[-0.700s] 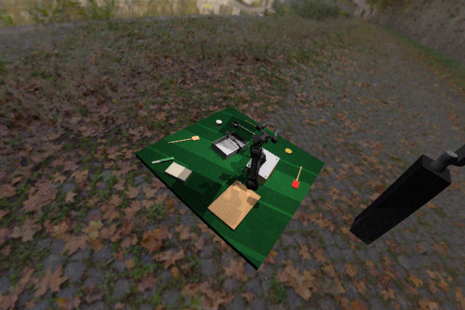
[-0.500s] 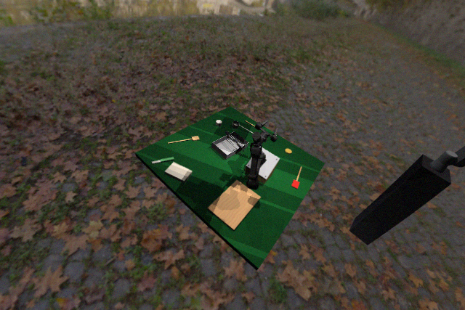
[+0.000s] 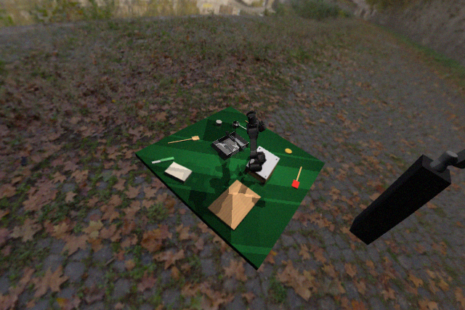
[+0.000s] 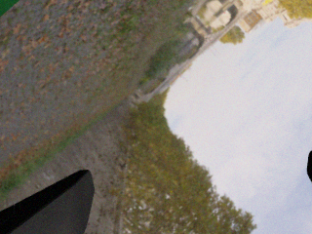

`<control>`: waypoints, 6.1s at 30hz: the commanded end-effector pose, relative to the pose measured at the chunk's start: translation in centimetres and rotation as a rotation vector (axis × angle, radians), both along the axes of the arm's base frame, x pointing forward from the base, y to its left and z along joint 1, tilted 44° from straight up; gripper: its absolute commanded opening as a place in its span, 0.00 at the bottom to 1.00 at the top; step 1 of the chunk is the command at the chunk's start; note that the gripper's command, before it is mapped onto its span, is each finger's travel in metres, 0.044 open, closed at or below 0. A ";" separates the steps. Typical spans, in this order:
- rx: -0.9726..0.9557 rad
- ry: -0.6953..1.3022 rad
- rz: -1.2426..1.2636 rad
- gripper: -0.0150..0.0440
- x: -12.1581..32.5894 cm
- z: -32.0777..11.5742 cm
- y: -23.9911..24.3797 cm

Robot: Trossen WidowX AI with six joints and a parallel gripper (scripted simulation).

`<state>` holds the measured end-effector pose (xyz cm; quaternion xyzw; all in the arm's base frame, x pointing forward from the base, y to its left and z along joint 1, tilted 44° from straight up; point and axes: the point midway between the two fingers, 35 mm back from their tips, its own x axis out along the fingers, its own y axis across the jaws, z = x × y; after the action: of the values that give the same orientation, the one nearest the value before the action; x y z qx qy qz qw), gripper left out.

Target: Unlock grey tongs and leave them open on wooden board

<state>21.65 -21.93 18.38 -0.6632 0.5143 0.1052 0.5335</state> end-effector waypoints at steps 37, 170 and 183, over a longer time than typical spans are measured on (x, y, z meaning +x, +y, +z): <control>1.429 0.593 -1.300 1.00 16.7 -26.3 21.7; 1.349 0.537 -1.602 0.00 17.5 -16.5 27.8; 1.298 0.486 -1.849 0.00 15.2 -10.2 34.2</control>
<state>37.55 11.00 6.49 0.3820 0.7433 0.0655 0.5453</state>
